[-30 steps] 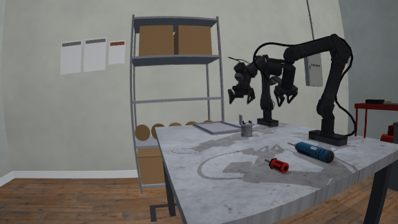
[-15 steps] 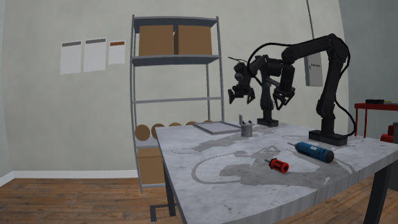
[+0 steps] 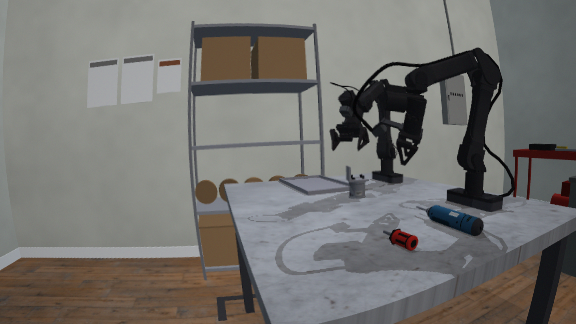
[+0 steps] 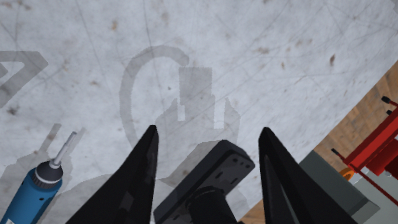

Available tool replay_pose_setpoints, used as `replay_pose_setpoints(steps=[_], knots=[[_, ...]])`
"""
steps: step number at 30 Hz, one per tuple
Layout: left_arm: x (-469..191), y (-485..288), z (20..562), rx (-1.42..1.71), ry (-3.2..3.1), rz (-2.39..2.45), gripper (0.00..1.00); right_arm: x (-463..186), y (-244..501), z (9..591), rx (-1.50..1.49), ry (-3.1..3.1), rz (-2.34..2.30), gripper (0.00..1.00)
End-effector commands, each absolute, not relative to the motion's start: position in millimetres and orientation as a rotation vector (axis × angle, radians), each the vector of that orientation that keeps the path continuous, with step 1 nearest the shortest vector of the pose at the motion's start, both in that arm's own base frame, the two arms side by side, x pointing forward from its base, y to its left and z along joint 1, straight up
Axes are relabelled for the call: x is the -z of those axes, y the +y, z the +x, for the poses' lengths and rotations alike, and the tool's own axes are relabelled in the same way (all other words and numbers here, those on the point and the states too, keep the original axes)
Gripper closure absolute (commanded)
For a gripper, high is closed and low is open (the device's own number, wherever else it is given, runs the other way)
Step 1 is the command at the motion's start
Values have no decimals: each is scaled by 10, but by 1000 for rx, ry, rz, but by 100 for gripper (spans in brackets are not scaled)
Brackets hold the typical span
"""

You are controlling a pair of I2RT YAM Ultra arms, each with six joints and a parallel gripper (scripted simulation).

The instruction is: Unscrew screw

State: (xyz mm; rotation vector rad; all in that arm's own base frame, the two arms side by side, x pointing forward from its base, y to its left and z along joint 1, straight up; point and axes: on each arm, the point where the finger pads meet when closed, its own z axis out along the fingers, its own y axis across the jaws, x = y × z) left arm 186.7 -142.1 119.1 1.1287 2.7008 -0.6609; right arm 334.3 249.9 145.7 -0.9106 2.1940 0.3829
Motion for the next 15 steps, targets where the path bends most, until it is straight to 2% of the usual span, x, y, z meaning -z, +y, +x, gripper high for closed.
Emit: replay_pose_setpoints(steps=[1,11,15], knots=[[-1234,-1367,2034,632,2735,996,35,-1504,2508,3357,-385,2181,-907,0],[-1127,-1038,2260,556,2915,544,35,-1504,2508,3357,-385,2181,-907,0],[-1194,-1083,2240,553,2882,576,35,-1504,2508,3357,-385,2181,-907,0]])
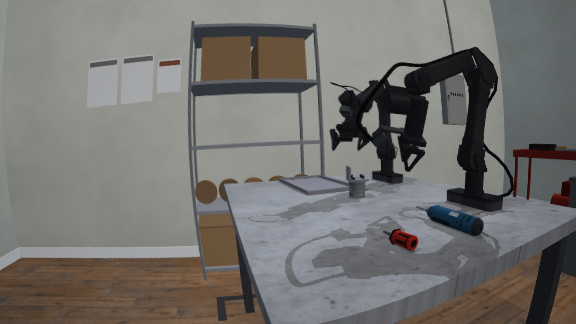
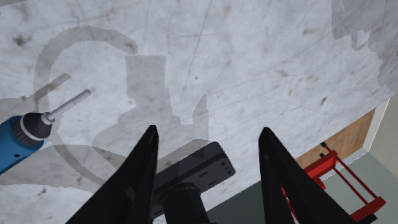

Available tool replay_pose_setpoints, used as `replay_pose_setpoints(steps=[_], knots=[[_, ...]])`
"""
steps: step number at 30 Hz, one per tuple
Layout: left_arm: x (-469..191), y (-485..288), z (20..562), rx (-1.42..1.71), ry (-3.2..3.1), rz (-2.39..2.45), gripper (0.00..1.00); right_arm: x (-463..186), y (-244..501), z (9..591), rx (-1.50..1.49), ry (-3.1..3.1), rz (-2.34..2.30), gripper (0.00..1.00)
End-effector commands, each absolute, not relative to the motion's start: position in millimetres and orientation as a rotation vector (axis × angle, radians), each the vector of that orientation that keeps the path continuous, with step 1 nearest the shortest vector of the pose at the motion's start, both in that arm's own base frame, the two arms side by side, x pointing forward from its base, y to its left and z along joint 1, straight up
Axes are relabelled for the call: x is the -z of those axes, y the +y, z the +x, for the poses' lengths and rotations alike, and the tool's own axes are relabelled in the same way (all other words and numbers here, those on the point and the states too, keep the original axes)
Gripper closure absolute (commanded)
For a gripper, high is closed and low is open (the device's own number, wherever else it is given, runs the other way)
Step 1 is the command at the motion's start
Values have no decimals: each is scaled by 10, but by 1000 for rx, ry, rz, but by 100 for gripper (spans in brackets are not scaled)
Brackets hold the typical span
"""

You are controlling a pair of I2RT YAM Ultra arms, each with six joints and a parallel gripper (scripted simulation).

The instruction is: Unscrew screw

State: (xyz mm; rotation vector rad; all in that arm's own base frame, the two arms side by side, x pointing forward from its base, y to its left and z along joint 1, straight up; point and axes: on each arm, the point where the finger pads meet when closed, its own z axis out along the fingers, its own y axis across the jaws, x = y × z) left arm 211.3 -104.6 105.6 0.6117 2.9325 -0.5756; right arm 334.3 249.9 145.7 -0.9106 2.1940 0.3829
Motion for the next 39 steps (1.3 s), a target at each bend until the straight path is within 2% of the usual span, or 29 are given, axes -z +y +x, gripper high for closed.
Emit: replay_pose_setpoints(steps=[1,13,18,30,35,39], knots=[[-1194,-1083,2240,553,2882,576,35,-1504,2508,3357,-385,2181,-907,0],[-1009,-594,2452,456,3018,-37,35,-1504,2508,3357,-385,2181,-907,0],[-1073,-643,2444,457,2993,-1,35,-1504,2508,3357,-385,2181,-907,0],[-895,-117,2559,349,2995,-633,35,-1504,2508,3357,-385,2181,-907,0],[-957,-167,2563,352,2978,-594,35,-1504,2508,3357,-385,2181,-907,0],[-859,48,2564,313,2957,-830,35,-1504,2508,3357,-385,2181,-907,0]])
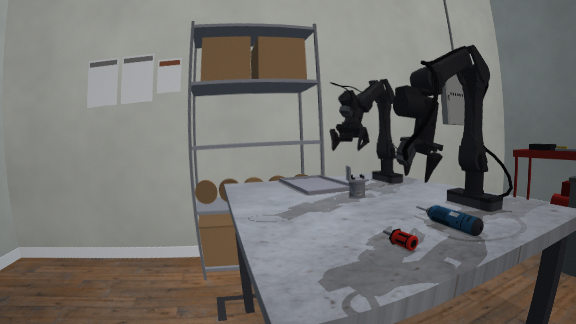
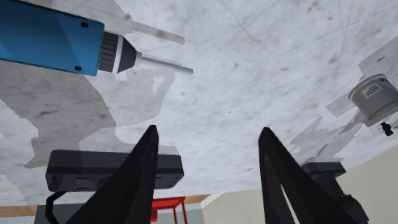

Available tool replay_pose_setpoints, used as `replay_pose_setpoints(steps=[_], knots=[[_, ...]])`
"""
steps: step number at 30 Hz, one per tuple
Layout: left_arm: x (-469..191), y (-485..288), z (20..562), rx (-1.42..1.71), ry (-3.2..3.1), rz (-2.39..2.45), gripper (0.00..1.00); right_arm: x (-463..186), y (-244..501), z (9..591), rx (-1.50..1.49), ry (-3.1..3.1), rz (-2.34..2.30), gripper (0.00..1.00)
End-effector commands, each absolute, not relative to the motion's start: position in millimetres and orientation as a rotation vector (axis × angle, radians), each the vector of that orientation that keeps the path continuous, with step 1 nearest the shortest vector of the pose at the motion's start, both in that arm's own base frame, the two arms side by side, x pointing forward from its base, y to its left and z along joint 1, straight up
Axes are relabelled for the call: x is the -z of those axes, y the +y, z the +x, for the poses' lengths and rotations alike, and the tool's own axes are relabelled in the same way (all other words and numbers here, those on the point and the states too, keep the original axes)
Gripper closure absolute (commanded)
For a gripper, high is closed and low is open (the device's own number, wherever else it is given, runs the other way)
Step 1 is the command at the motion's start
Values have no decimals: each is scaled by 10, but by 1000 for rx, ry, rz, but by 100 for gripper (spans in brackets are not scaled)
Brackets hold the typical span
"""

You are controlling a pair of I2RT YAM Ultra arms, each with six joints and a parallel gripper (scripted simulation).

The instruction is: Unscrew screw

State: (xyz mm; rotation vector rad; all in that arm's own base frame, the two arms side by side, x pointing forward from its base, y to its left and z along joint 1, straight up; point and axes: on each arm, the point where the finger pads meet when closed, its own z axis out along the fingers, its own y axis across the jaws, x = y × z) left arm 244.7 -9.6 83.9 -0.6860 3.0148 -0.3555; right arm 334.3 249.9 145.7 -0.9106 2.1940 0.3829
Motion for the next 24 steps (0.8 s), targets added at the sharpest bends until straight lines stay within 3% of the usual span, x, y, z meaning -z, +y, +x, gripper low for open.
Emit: replay_pose_setpoints(steps=[1,24], knots=[[-850,90,2565,303,2946,-879,35,-1504,2508,3357,-385,2181,-907,0],[-693,829,2503,128,2597,-1708,35,-1504,2508,3357,-385,2181,-907,0]])
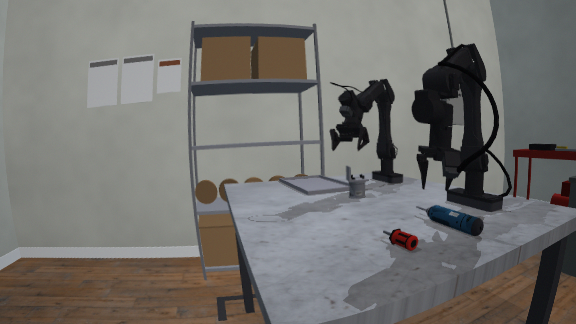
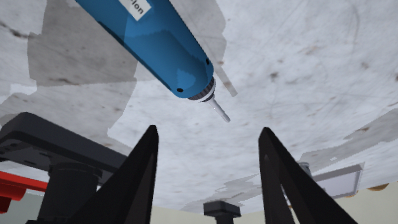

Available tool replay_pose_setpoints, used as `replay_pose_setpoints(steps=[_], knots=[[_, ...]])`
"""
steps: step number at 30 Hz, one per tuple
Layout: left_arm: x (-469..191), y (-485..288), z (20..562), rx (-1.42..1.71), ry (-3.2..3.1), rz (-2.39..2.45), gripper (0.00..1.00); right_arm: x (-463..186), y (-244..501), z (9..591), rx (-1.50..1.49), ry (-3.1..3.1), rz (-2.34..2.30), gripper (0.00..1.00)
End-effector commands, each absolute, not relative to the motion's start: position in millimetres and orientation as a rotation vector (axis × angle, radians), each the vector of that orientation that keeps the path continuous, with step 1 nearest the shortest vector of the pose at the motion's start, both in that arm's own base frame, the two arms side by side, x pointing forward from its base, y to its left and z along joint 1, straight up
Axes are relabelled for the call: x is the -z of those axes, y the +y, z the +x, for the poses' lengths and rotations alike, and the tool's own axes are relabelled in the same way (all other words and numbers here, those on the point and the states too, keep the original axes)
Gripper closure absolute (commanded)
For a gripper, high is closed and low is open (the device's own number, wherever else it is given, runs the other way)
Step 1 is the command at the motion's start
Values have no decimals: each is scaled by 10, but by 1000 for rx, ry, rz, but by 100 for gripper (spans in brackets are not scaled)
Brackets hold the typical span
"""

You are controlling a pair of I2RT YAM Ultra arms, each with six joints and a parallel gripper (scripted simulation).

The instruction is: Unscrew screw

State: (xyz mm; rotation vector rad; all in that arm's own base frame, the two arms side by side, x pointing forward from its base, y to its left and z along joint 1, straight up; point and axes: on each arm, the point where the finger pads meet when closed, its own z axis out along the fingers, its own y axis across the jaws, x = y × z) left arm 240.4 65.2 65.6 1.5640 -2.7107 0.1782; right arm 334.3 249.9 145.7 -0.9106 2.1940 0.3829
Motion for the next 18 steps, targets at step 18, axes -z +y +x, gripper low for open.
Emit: replay_pose_setpoints(steps=[18], knots=[[-588,1345,2330,2,-2226,2254,35,-1504,2508,3357,-385,2181,-907,0]])
